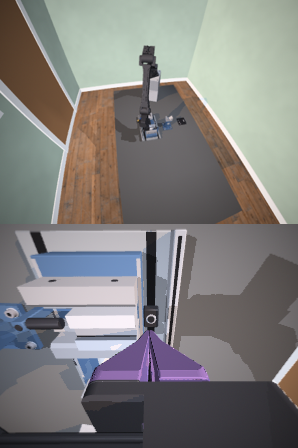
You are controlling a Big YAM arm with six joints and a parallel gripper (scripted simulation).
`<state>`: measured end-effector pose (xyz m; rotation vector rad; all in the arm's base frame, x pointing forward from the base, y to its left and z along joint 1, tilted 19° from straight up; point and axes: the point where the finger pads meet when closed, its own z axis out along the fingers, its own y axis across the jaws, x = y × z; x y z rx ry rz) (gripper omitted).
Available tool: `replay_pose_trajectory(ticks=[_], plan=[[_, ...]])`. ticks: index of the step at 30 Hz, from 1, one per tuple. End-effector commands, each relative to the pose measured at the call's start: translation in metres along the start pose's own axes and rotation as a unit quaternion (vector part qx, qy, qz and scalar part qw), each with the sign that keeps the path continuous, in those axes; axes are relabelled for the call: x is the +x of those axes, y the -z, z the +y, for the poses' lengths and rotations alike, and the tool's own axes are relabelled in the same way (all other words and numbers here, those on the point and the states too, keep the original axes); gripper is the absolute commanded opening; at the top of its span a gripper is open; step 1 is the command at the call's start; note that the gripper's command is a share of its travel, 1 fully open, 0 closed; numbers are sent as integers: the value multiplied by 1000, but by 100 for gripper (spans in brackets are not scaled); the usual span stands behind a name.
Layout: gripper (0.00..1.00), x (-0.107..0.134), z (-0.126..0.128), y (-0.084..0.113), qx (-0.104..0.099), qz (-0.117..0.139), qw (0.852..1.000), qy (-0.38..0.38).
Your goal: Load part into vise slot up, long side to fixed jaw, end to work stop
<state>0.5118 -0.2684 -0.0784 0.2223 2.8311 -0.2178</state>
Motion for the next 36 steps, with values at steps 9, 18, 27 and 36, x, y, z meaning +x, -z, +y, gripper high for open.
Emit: replay_pose_trajectory(ticks=[9, 18, 27, 36], plan=[[0, -8, -5, 4, 2, -9, 1000, 1], [0, -8, -5, 4, 2, -9, 1000, 1], [0, -7, -5, 0, 2, -7, 1000, 1], [0, -13, -7, -1, 4, -14, 1000, 1]])
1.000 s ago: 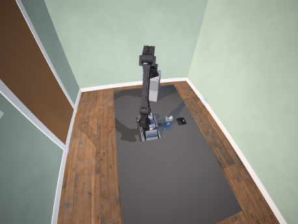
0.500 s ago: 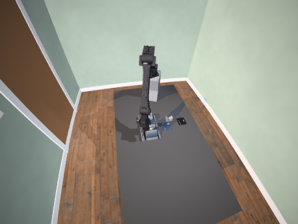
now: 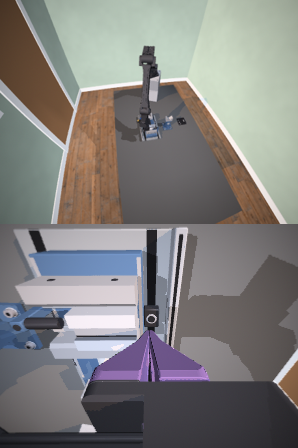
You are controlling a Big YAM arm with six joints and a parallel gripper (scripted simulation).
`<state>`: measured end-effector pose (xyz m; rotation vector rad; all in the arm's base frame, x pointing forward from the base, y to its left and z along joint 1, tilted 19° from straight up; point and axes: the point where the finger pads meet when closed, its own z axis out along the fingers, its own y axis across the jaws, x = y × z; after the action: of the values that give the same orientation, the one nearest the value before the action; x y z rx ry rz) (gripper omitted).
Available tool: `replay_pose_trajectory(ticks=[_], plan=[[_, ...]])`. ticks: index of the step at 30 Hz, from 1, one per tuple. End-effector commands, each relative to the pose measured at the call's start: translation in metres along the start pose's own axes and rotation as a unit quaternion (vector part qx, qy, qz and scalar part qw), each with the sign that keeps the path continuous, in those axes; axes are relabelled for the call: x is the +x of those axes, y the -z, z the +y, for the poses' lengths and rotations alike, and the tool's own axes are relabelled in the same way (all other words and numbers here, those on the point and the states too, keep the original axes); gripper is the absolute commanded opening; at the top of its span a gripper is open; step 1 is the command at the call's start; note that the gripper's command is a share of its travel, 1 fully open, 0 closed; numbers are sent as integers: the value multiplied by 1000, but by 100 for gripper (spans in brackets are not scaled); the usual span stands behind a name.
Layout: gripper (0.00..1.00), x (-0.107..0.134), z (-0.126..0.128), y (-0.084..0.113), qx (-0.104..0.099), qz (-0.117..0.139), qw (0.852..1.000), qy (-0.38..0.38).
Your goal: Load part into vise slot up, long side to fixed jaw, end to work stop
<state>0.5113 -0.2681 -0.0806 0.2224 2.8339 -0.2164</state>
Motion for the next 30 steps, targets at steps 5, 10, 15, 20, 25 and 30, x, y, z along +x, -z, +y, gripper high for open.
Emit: replay_pose_trajectory(ticks=[5, 10, 15, 20, 25, 30], plan=[[0, -11, -7, -4, 3, -10, 1000, 1], [0, -14, -8, -2, 5, -16, 1000, 1], [0, -11, -7, -3, 4, -12, 1000, 1], [0, -14, -8, -4, 5, -15, 1000, 1], [0, -11, -7, -5, 4, -13, 1000, 1], [0, -12, -8, -9, 4, -12, 1000, 1]])
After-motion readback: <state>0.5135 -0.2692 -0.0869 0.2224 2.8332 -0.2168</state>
